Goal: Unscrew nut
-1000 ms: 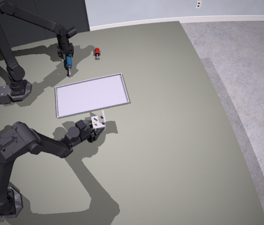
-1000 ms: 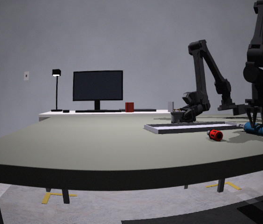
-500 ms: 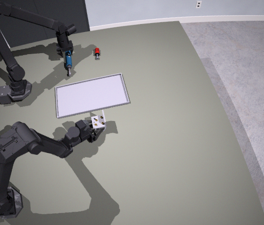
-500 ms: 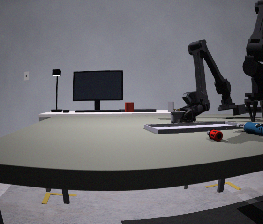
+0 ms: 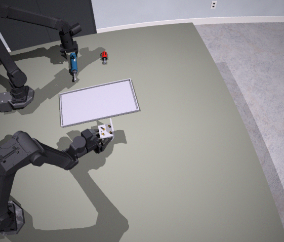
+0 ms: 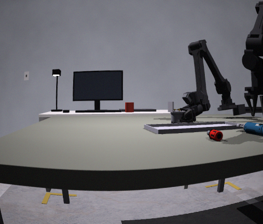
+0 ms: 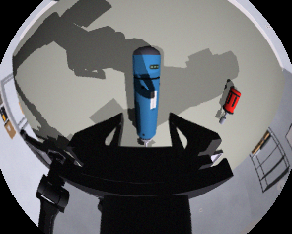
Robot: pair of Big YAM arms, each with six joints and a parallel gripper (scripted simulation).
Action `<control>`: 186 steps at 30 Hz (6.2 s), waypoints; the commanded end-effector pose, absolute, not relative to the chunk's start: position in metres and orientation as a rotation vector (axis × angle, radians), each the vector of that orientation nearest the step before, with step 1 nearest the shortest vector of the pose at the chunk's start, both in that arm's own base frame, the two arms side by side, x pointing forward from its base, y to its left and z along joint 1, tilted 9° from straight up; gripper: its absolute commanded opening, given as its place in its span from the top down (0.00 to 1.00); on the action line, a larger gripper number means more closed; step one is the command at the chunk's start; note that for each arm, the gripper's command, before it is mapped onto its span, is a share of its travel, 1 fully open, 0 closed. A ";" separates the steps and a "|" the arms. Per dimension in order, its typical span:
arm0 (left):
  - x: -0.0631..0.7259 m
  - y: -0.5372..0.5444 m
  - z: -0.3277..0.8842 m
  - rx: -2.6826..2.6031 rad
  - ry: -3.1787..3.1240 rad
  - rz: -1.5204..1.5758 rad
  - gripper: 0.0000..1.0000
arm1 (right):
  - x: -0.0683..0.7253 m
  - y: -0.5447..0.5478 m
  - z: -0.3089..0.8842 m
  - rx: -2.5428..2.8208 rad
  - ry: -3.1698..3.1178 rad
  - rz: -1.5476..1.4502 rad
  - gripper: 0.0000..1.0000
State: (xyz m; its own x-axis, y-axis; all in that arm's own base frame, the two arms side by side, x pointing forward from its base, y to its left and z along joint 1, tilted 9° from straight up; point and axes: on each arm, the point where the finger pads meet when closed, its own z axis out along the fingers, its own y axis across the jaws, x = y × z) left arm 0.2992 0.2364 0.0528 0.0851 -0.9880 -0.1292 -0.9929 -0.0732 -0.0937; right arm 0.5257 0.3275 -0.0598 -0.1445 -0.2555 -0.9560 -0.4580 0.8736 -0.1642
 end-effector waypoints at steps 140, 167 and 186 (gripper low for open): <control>0.309 0.242 0.069 -2.170 2.003 0.040 0.35 | 0.475 0.310 -0.029 -0.532 1.700 0.213 0.14; 0.309 0.242 0.069 -2.170 2.003 0.040 0.35 | 0.466 0.310 -0.013 -0.552 1.747 0.199 0.14; 0.309 0.242 0.069 -2.170 2.003 0.040 0.35 | 0.464 0.315 0.027 -0.547 1.738 0.202 0.14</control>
